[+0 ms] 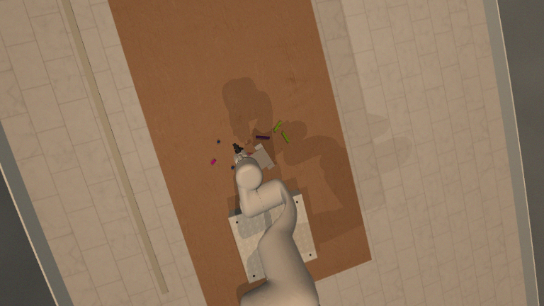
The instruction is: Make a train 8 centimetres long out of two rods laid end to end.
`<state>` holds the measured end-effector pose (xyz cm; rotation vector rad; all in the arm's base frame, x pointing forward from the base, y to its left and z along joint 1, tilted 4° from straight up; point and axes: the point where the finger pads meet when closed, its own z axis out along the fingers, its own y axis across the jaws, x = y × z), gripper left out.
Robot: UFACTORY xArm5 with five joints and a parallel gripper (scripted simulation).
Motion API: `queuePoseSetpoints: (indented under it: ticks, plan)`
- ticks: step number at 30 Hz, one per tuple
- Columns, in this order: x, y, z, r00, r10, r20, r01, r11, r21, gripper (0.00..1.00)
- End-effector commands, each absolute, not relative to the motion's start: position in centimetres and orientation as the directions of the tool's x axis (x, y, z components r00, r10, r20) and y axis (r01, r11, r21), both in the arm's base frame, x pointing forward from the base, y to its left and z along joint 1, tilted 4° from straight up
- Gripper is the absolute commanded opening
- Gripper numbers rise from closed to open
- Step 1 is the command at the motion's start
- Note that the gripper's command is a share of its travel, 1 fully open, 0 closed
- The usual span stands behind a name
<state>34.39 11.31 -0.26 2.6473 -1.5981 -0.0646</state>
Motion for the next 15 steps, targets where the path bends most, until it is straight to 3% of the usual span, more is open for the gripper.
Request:
queuePoseSetpoints:
  ticks: [1, 5, 15]
  plan:
    - [36.8, 8.0, -0.4, 0.312, -0.95, -0.006, -0.948, -0.311, 0.062, 1.0]
    - [38.0, 5.7, -0.4, 0.204, -0.979, -0.004, -0.977, -0.204, 0.062, 1.0]
    - [38.0, 5.6, -0.4, 0.203, -0.979, -0.004, -0.977, -0.202, 0.062, 1.0]
